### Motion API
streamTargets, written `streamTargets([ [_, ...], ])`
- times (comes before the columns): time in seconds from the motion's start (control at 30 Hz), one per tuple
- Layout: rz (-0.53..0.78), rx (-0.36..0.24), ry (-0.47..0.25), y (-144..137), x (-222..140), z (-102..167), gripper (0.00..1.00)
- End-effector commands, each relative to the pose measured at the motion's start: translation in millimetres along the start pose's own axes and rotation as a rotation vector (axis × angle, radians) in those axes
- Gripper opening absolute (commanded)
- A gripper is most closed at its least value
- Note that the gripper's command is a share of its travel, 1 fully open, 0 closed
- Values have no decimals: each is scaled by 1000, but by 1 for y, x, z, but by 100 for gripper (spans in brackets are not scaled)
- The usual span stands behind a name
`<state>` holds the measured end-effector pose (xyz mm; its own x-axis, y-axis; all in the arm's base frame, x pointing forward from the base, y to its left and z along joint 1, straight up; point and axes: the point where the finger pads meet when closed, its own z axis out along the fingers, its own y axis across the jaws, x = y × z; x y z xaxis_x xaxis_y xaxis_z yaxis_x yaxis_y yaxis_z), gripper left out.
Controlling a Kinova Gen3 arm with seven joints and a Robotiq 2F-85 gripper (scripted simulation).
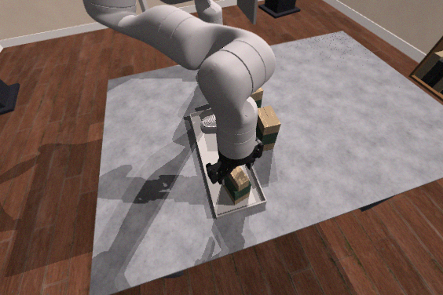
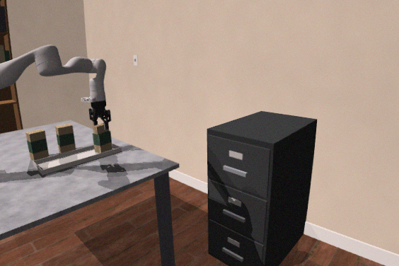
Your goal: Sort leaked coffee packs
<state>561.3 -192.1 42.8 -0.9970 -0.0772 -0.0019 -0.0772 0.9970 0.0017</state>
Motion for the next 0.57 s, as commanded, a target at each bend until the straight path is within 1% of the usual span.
streamTargets([
  [0.0, 0, 1, -2, 0, 0, -1, 85],
  [0.27, 0, 1, -2, 0, 0, -1, 85],
  [0.33, 0, 1, -2, 0, 0, -5, 85],
  [0.4, 0, 1, -2, 0, 0, -21, 85],
  [0.53, 0, 1, -2, 0, 0, -65, 85],
])
